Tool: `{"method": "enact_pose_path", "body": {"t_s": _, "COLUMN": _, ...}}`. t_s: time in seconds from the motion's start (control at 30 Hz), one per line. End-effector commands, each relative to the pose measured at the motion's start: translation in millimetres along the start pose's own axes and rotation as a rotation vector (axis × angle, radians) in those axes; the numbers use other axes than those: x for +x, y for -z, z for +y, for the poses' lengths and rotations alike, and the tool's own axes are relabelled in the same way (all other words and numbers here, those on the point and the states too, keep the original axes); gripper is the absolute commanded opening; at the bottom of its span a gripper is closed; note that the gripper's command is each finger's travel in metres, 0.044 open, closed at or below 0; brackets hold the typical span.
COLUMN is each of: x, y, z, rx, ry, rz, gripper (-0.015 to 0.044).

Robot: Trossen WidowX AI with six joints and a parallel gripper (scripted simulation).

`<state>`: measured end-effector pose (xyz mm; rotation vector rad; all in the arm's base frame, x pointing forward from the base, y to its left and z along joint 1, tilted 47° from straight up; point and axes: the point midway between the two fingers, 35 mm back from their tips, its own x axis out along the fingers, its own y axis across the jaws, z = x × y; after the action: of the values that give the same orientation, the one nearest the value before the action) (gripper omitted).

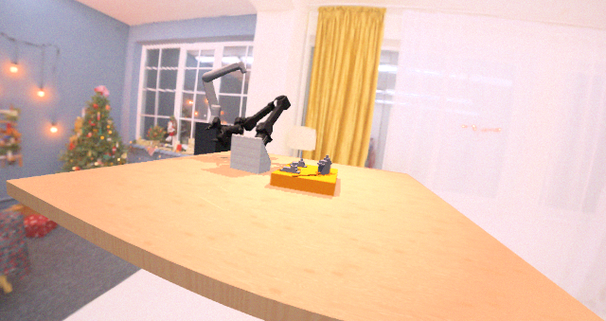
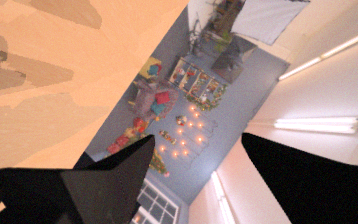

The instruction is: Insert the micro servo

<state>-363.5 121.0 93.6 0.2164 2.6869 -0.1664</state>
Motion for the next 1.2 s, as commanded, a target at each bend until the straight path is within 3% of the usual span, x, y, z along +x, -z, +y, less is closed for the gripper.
{"method": "enact_pose_path", "body": {"t_s": 0.0, "x": -0.2, "y": 0.4, "z": 0.0, "rx": -0.002, "ry": 0.000, "rz": 0.000, "gripper": 0.0426}}
{"method": "enact_pose_path", "body": {"t_s": 1.17, "x": -42.8, "y": 55.0, "z": 109.8, "rx": -0.427, "ry": -0.320, "rz": 0.007, "gripper": 0.0440}}
